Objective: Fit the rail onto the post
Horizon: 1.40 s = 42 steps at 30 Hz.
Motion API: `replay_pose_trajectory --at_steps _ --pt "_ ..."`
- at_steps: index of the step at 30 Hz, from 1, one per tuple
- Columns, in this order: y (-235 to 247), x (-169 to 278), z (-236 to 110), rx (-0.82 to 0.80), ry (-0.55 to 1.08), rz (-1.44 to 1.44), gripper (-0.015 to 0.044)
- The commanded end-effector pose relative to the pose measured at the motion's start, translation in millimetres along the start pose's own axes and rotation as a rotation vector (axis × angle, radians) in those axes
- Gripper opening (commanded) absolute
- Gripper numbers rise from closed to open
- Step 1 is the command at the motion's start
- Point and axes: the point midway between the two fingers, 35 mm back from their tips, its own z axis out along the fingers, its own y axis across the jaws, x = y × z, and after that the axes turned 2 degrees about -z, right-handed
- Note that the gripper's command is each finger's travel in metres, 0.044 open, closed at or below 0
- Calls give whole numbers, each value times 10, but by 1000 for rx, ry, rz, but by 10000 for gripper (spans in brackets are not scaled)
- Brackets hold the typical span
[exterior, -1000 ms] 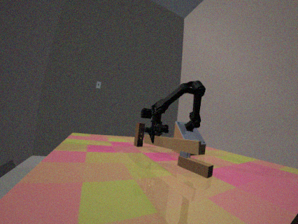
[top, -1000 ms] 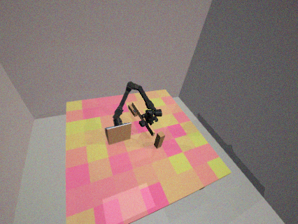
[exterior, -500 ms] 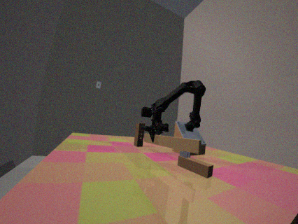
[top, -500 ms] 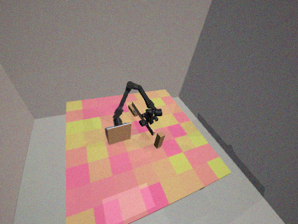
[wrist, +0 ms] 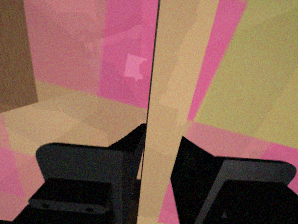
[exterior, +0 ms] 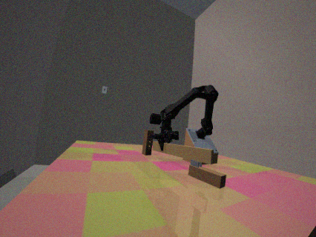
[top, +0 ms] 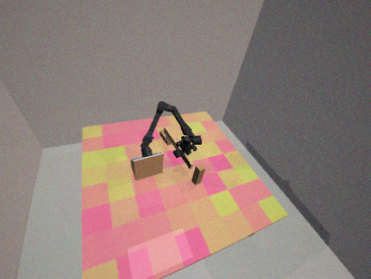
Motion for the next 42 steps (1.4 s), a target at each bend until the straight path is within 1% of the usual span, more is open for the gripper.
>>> replay_pose_trajectory --at_steps 1,42 --pt "-3 -2 -12 7 -8 7 0" --pt "8 27 10 7 -8 7 0"
